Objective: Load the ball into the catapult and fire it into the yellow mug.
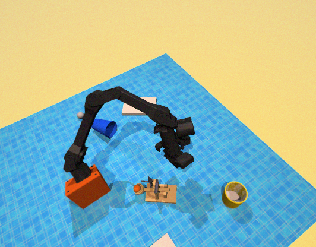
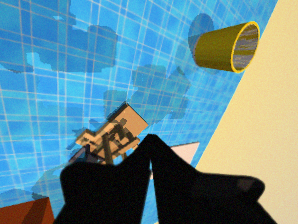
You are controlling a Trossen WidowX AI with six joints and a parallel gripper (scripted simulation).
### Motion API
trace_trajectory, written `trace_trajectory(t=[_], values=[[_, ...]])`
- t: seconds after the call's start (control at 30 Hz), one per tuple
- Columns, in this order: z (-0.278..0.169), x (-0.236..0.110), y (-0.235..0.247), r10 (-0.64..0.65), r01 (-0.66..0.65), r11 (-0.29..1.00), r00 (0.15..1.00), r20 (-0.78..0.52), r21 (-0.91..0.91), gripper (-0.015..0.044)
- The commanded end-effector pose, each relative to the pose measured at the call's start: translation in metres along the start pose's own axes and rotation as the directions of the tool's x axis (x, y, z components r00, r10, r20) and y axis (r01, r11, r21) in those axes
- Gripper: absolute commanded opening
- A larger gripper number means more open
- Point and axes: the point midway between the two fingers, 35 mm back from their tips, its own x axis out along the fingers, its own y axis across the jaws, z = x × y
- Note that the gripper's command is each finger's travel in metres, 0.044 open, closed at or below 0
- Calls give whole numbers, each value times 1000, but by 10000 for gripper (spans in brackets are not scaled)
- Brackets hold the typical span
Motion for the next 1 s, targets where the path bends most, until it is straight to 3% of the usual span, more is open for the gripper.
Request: trace_trajectory(t=[0.0, 0.6, 0.83, 0.97], values=[[-16, 0, 22, -15, 4, 990, 997, -75, -138, 0], [-89, 1, 89, -95, -136, 786, 937, -335, -604, 0], [-122, -2, 108, -142, -239, 647, 895, -422, -724, 0], [-125, -2, 110, -147, -250, 632, 891, -430, -733, 0]])
